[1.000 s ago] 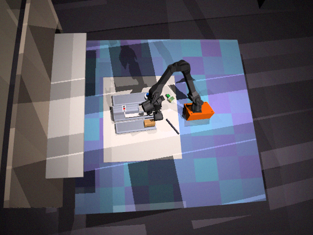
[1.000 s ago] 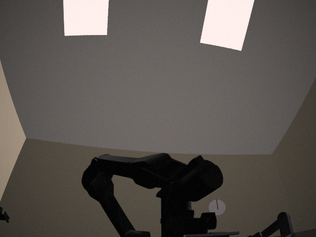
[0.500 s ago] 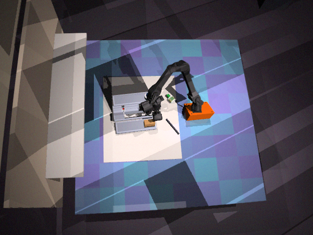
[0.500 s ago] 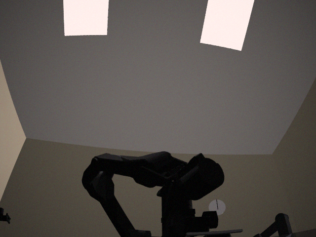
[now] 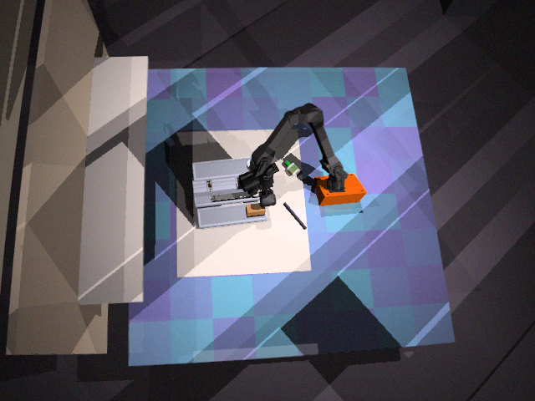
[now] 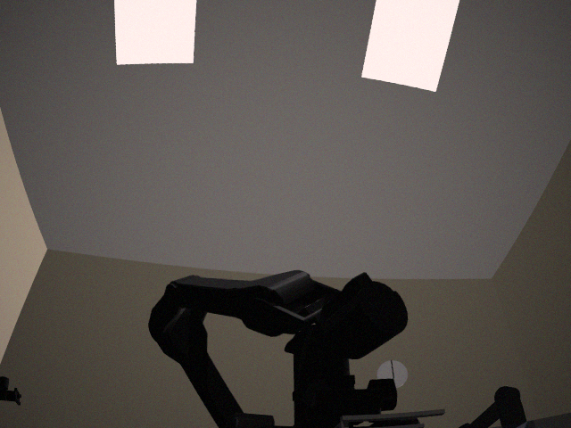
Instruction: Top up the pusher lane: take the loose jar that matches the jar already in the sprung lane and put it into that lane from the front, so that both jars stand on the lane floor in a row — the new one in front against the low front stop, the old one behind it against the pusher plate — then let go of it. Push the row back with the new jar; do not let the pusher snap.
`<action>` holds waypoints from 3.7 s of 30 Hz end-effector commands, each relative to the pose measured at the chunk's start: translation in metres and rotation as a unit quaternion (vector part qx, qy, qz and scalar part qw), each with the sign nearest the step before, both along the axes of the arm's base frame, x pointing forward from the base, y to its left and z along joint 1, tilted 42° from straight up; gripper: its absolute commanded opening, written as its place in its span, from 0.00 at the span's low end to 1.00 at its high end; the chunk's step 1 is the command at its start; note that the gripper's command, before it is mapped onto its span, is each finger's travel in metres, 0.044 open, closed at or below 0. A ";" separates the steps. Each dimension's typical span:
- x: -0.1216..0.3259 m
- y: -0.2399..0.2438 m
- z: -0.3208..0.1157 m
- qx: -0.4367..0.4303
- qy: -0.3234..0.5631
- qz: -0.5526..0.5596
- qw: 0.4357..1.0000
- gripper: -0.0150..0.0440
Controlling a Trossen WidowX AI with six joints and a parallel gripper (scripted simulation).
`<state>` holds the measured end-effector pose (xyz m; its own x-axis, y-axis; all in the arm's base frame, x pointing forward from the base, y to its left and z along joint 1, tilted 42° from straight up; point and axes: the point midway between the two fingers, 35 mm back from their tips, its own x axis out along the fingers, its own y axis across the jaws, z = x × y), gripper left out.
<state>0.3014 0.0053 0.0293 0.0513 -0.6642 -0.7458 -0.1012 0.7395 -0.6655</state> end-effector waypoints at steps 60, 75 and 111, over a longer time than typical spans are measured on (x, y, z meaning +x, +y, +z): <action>0.033 0.007 0.006 0.002 -0.019 0.001 1.000 0.25; 0.033 0.007 0.006 0.002 -0.019 0.001 1.000 0.25; 0.036 0.006 0.006 0.002 -0.019 0.001 1.000 0.25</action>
